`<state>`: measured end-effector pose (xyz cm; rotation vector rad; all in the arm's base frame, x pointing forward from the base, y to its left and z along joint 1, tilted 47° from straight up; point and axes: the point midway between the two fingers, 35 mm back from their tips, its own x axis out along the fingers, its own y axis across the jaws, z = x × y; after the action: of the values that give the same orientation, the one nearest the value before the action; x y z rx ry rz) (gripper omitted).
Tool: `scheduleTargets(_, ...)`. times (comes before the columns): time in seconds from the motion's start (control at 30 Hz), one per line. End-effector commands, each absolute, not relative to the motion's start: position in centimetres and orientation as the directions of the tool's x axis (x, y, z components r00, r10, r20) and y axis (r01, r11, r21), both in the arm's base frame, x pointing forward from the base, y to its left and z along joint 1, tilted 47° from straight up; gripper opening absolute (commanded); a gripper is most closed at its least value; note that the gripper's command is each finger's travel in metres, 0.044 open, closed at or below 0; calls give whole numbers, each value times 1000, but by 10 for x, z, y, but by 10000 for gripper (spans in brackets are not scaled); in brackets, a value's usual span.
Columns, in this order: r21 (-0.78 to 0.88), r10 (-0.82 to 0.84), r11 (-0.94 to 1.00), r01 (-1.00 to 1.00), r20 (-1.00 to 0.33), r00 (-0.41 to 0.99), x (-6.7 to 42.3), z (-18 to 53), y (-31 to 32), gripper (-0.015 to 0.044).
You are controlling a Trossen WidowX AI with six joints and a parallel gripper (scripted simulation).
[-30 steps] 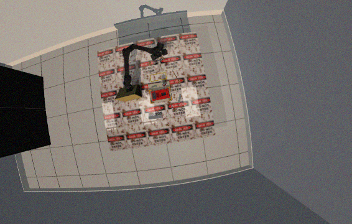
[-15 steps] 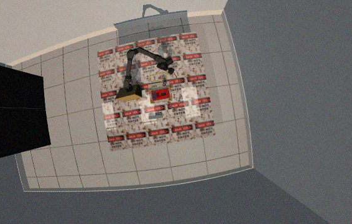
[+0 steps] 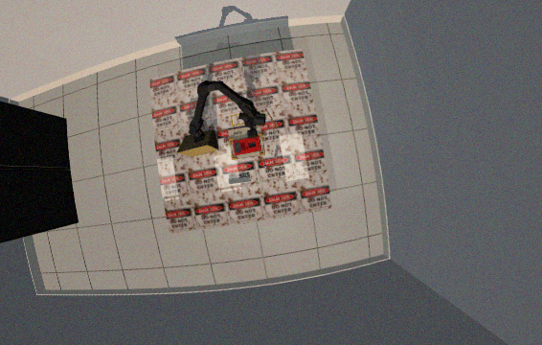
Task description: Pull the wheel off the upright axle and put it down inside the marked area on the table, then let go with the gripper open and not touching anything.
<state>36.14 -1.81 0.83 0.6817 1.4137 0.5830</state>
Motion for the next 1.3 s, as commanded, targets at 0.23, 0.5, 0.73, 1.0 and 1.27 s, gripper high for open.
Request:
scheduleTargets(0.23, 732, 730, 676, 81, -681, 59, 361, 14, -13, 300)
scheduleTargets(0.5, 732, 730, 677, 81, -681, 59, 360, 9, -7, 300)
scheduleTargets(0.73, 732, 730, 676, 81, -681, 59, 364, -24, 28, 300)
scheduleTargets(1.0, 734, 732, 674, 81, -679, 59, 364, -36, 43, 300)
scheduleTargets(1.27, 732, 730, 678, 75, -681, 50, 363, -33, 41, 168)
